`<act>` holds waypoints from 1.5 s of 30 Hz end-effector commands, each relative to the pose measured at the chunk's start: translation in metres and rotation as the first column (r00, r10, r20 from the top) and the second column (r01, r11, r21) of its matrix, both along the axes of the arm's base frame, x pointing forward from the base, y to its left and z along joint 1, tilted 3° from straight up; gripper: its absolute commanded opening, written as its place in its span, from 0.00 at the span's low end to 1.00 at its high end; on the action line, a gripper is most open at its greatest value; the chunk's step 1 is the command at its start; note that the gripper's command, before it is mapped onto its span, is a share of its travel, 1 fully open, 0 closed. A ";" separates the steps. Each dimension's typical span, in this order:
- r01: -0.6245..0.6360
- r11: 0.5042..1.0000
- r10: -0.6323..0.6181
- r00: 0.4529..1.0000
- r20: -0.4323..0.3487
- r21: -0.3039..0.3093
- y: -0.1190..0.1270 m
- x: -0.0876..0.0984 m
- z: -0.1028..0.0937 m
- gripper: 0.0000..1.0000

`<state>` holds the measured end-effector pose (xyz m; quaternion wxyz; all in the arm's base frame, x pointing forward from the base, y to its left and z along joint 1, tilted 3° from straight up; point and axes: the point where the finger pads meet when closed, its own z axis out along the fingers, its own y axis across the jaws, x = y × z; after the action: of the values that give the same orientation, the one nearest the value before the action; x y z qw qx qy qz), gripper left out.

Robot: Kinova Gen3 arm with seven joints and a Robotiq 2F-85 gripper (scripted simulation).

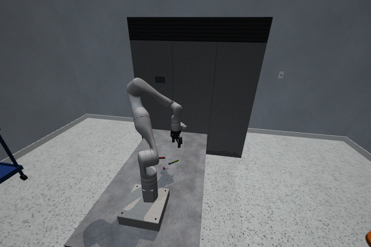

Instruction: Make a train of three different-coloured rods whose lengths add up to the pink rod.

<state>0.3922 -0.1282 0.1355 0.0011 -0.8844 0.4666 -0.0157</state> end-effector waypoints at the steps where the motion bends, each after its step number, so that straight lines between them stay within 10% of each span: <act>1: -0.011 1.000 0.011 1.000 0.016 0.003 0.004 0.005 0.012 1.00; 45: -0.011 1.000 0.011 1.000 0.016 0.003 0.004 0.005 0.018 1.00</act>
<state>0.3965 -0.1239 0.1528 0.0058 -0.8868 0.4615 -0.0216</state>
